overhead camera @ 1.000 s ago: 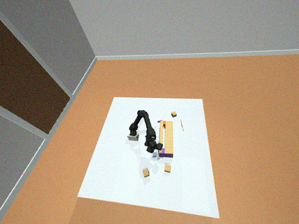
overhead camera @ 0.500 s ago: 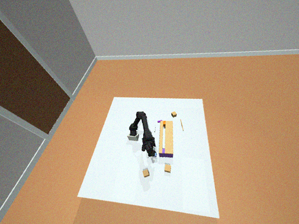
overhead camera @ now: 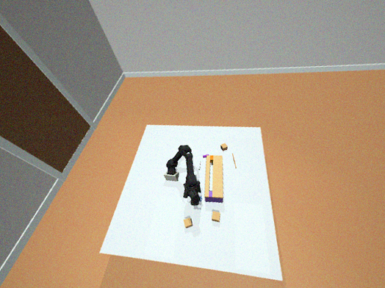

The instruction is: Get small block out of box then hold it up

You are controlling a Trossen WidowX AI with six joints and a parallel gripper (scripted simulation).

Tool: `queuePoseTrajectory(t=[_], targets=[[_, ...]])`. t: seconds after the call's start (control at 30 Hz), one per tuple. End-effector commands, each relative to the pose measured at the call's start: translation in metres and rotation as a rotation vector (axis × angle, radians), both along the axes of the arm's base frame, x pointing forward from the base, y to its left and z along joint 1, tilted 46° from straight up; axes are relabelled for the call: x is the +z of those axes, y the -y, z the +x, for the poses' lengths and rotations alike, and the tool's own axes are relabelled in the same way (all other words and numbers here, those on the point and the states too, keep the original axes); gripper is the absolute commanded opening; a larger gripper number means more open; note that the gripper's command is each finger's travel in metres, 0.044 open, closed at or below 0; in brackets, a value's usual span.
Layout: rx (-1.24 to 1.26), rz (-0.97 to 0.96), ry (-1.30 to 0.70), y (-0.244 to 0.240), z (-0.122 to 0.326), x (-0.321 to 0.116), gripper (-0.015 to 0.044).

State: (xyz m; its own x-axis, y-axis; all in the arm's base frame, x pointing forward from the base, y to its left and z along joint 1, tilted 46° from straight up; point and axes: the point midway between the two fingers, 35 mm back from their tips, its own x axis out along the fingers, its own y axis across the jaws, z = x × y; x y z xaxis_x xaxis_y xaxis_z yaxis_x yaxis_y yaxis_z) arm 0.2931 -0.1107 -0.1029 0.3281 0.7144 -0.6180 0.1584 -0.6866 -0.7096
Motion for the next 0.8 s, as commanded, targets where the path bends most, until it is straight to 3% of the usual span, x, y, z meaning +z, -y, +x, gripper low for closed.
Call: queuePoseTrajectory(t=[0.0, 0.77], targets=[[-0.012, -0.001, 0.009, -0.004, 0.000, -0.005, 0.0285], [-0.011, -0.002, 0.009, -0.026, 0.002, -0.029, 0.0285]])
